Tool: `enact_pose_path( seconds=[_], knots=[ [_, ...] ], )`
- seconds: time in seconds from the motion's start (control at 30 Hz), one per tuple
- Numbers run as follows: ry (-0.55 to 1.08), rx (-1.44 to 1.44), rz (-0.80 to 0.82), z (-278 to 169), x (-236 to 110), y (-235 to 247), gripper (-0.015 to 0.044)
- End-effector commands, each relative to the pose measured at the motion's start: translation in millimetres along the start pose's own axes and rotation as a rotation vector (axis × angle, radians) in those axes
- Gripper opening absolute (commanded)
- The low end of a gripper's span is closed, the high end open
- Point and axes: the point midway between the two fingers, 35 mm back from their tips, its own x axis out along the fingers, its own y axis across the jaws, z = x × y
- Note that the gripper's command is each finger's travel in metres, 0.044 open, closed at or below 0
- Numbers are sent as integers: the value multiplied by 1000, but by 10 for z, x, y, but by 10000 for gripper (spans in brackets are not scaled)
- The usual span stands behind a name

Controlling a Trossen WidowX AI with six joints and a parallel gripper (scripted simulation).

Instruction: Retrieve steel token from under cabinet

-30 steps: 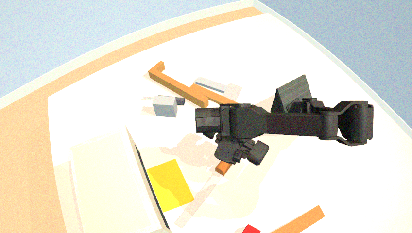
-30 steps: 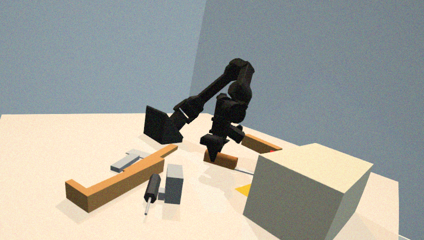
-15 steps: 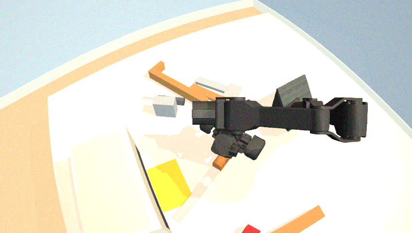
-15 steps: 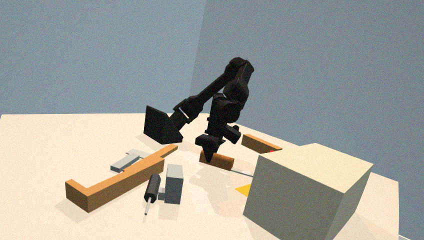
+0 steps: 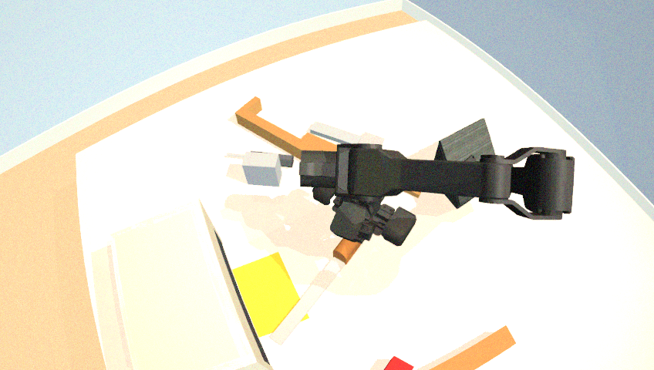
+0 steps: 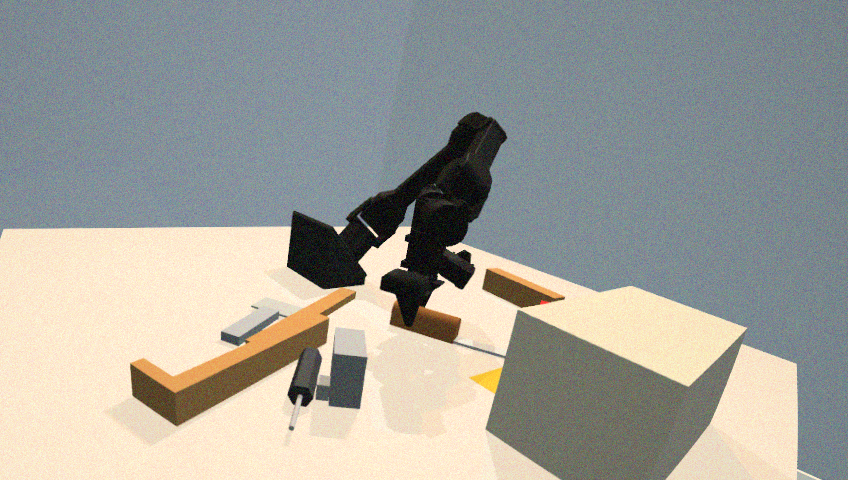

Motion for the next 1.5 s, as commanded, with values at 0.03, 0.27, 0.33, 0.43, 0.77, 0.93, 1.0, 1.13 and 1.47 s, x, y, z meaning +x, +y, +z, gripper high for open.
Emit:
enact_pose_path(
  seconds=[0.03,0.27,0.33,0.43,0.77,0.93,1.0,1.13,1.47],
  knots=[
    [-3,0,-4,-21,-12,-55,0],
    [-3,0,-4,-62,-13,-127,0],
    [-2,0,-4,-74,-13,-148,0],
    [-2,0,-5,-92,-13,-179,0],
    [-2,0,-5,-152,-15,-282,0],
    [-2,0,-6,-182,-16,-333,0],
    [-2,0,-6,-194,-16,-354,0],
    [-2,0,-6,-218,-17,-395,0],
    [-2,0,-7,-277,-18,-498,0]
  ],
)
